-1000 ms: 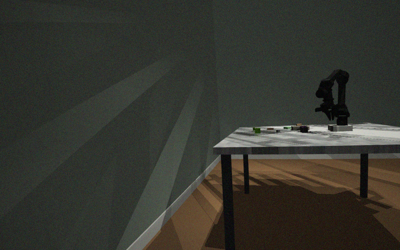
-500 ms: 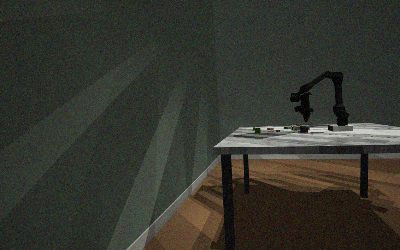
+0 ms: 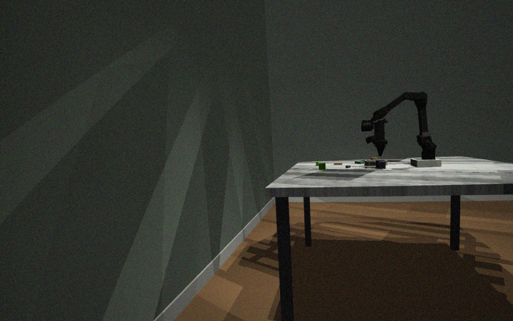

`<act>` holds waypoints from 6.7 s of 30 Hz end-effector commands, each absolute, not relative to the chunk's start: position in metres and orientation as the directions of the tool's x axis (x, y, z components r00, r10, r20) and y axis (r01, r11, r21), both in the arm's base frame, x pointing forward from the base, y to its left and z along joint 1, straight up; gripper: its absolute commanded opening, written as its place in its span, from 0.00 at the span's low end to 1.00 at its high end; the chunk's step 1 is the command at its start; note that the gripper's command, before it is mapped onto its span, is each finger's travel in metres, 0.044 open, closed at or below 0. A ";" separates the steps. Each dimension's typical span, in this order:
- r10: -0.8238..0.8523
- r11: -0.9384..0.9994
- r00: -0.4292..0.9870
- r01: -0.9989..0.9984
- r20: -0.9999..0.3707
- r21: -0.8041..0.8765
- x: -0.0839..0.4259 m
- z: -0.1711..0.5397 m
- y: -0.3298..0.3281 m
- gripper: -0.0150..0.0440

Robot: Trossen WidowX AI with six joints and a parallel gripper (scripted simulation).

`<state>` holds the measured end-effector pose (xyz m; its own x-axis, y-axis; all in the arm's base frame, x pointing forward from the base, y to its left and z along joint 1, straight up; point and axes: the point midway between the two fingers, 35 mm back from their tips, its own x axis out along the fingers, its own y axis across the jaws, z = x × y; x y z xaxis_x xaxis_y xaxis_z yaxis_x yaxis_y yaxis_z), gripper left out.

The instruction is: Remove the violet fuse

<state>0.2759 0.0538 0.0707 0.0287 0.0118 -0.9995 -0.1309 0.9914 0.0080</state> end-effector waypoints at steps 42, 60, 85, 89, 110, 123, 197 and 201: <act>0.008 0.991 0.026 -0.133 -1.000 0.004 0.275 0.040 0.054 0.38; 0.011 0.991 0.025 -0.131 -1.000 0.008 0.275 0.035 0.054 0.30; 0.011 0.991 0.026 -0.132 -1.000 0.007 0.275 0.044 0.054 0.25; 0.010 0.991 0.026 -0.132 -1.000 0.007 0.276 0.046 0.054 0.25; 0.010 0.991 0.026 -0.132 -1.000 0.006 0.276 0.056 0.054 0.25; 0.009 0.991 0.026 -0.133 -1.000 0.005 0.275 0.062 0.054 0.25; -0.010 0.991 0.029 -0.133 -1.000 -0.014 0.305 0.097 -0.124 0.25; -0.011 0.991 0.029 -0.133 -1.000 -0.014 0.304 0.097 -0.128 0.25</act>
